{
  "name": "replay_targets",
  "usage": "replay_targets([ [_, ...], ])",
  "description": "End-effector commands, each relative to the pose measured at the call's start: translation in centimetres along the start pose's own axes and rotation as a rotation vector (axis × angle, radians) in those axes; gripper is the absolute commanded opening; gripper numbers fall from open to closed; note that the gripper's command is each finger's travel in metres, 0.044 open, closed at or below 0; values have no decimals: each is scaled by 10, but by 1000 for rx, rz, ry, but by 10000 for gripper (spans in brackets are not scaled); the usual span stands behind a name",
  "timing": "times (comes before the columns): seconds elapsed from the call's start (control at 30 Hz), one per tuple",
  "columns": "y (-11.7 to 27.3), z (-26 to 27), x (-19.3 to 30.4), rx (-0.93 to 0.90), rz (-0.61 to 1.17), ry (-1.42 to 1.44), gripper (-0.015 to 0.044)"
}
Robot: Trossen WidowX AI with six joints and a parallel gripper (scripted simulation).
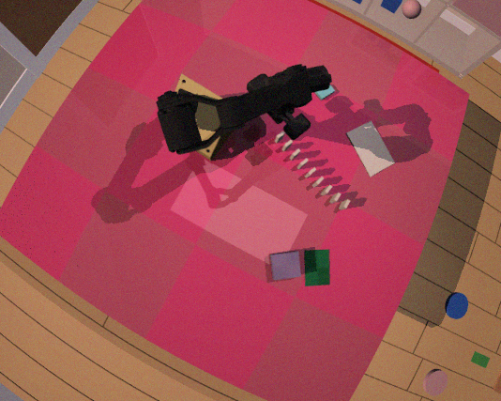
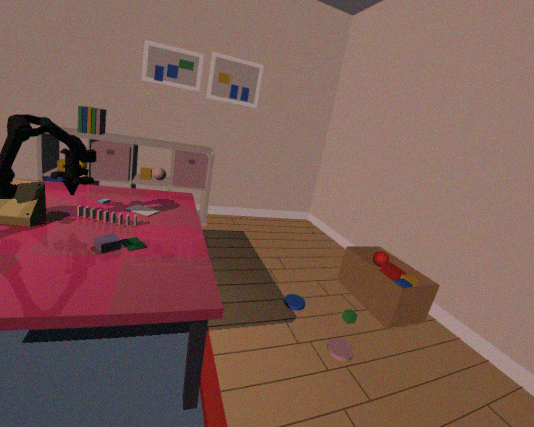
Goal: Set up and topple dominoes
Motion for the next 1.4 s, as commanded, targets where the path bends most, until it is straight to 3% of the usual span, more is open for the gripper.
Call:
replay_targets([
  [0.0,0,0,0,0,0,5,0],
  [0.67,0,0,0,0,0,5,0],
  [0.9,-79,-2,0,2,3,5,0],
  [1.37,-81,-15,-3,3,3,4,0],
])
Point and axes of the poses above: the point midway between the two fingers, 35 mm back from their tips, its own y axis back along the fingers, its own z axis across the jaws, x = y × z, the point moved 3 cm from there along y, back along the fingers, and after that the axes turned 12 degrees about -y, right-handed, at the moved point
